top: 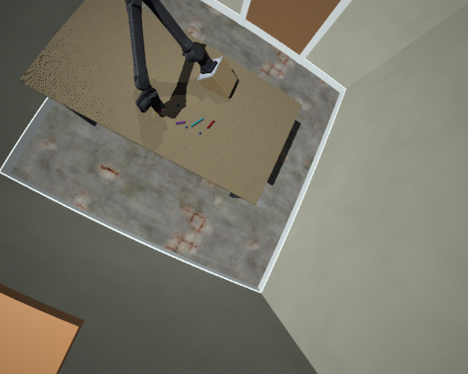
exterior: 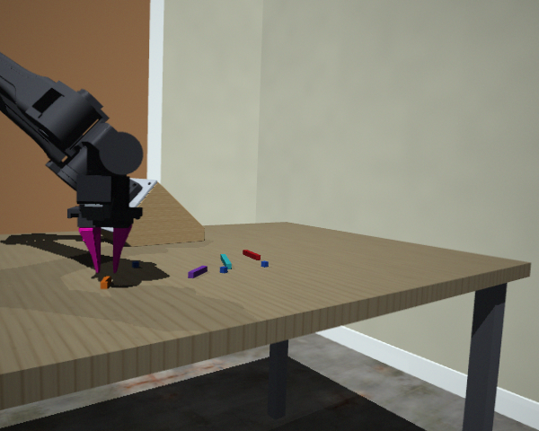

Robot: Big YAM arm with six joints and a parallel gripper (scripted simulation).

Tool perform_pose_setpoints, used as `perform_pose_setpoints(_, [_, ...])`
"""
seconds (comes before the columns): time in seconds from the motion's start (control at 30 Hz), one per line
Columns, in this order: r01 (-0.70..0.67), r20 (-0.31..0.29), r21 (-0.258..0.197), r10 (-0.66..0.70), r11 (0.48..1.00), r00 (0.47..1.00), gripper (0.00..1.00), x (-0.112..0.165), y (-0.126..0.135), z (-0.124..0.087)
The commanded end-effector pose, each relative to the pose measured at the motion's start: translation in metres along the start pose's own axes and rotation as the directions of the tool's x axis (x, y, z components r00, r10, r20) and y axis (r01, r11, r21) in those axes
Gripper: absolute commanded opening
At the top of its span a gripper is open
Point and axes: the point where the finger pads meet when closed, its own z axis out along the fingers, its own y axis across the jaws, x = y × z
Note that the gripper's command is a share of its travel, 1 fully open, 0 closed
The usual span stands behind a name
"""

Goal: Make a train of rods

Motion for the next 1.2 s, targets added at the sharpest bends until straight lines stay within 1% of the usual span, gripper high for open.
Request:
perform_pose_setpoints(0.0, [-0.019, 0.012, -0.004, 0.019, 1.0, 1.0, 0.23, -0.015, 0.0, 0.002])
perform_pose_setpoints(0.23, [0.002, -0.006, 0.001, -0.002, 1.0, 1.0, 0.23, -0.001, 0.001, 0.012])
perform_pose_setpoints(0.3, [0.002, -0.006, 0.001, -0.002, 1.0, 1.0, 0.23, -0.001, 0.001, 0.012])
perform_pose_setpoints(0.33, [-0.005, 0.0, -0.001, 0.005, 1.0, 1.0, 0.23, -0.006, 0.001, 0.011])
perform_pose_setpoints(0.43, [0.003, -0.006, 0.001, -0.003, 1.0, 1.0, 0.23, 0.0, 0.001, 0.016])
perform_pose_setpoints(0.57, [-0.005, 0.001, -0.001, 0.005, 1.0, 1.0, 0.23, -0.006, 0.001, 0.018])
perform_pose_setpoints(0.67, [0.001, -0.005, 0.0, -0.001, 1.0, 1.0, 0.23, -0.002, 0.001, 0.022])
perform_pose_setpoints(1.17, [-0.001, 0.003, -0.002, 0.001, 1.0, 1.0, 0.23, -0.005, 0.003, 0.02])
